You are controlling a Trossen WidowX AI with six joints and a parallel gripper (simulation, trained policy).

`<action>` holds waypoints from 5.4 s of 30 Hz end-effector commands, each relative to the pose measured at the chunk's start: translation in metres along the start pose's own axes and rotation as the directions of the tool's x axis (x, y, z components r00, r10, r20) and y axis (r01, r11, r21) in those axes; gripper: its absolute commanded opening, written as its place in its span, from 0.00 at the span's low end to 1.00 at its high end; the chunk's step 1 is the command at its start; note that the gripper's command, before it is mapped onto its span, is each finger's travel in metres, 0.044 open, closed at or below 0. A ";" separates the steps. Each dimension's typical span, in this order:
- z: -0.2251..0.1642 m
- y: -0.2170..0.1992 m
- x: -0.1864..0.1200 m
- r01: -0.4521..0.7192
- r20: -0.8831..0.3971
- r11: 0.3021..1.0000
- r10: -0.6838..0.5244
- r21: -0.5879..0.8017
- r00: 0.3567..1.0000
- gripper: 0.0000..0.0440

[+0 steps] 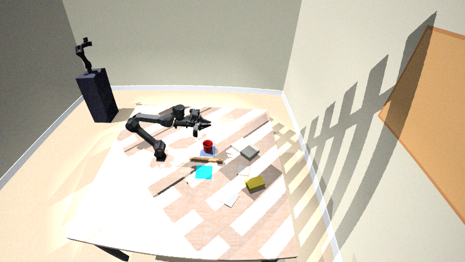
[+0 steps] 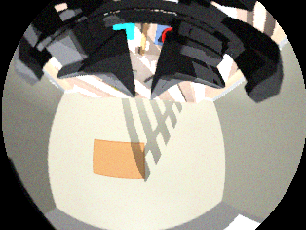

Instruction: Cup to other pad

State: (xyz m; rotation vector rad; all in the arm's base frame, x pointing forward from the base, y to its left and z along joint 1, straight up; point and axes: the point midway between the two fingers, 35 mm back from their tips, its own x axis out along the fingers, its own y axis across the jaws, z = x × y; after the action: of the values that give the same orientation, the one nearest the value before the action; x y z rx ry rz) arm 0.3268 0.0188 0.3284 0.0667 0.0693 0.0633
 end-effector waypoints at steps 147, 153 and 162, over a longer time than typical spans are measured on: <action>-0.277 0.041 0.010 0.697 -0.980 0.694 -0.187 -0.182 -0.069 0.00; -0.270 0.041 0.010 0.701 -0.982 0.693 -0.181 -0.166 -0.054 0.00; -0.254 0.041 0.009 0.722 -0.985 0.678 -0.169 -0.138 -0.030 0.00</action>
State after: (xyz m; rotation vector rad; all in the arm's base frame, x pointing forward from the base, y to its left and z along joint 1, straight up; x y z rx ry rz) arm 0.3164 0.0778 0.0720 0.4615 1.5443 -0.6774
